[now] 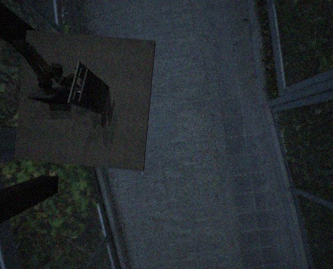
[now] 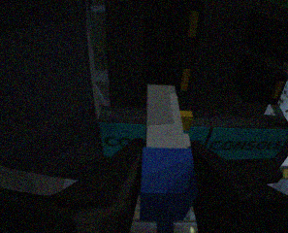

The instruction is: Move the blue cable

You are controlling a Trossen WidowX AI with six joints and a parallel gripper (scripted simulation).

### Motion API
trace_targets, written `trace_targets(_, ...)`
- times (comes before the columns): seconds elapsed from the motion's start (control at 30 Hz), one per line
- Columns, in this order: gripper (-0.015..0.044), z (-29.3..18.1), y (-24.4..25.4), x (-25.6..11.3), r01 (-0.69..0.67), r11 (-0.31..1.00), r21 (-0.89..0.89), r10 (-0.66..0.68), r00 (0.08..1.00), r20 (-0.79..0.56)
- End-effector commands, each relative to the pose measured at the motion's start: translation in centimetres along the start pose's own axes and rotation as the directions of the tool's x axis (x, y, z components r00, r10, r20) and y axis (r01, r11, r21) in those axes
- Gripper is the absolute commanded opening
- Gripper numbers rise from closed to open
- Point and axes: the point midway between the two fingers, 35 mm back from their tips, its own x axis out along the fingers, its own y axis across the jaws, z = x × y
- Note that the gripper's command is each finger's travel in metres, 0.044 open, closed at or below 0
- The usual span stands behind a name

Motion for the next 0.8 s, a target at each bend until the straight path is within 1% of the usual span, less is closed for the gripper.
trace_targets(0.0, 0.0, 0.3, -0.3, 0.2, 0.008, 1.0, 0.003, -0.008, 1.0, 0.006)
trace_targets(0.77, 0.0, 0.6, -0.3, 1.3, 0.009, 1.0, 0.004, -0.009, 1.0, 0.006)
